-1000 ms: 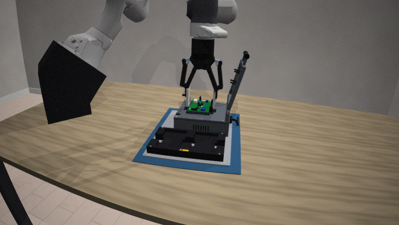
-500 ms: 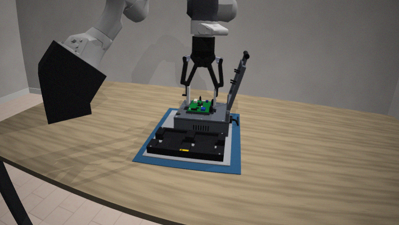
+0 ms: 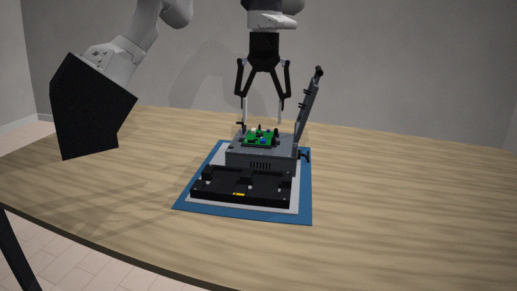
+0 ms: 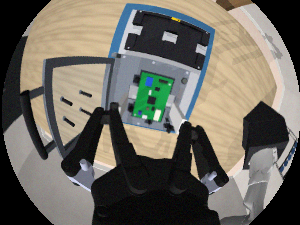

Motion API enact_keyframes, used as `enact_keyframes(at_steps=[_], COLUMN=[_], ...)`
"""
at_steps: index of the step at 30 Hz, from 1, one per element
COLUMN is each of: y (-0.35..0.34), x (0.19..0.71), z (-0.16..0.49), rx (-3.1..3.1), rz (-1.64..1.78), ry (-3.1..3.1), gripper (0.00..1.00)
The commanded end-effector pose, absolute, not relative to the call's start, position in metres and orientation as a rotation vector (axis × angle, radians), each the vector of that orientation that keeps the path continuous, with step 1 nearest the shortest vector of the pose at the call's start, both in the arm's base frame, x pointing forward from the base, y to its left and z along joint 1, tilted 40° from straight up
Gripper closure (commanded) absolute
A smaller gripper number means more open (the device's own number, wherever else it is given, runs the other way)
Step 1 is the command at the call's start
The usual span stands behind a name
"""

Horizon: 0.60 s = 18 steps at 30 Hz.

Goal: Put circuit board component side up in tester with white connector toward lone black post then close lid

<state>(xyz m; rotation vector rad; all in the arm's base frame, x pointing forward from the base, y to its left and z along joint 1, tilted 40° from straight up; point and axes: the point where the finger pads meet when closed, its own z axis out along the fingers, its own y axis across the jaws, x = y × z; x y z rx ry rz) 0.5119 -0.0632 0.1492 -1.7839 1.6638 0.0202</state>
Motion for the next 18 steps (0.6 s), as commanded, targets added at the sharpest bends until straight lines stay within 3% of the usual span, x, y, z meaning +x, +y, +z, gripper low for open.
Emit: enact_keyframes(at_steps=[1, 18], y=[-0.069, -0.112], x=[0.503, 0.465], z=[0.161, 0.229], rx=[-1.768, -1.768], rz=[0.048, 0.048], ry=[1.68, 1.68], gripper=[0.42, 0.42])
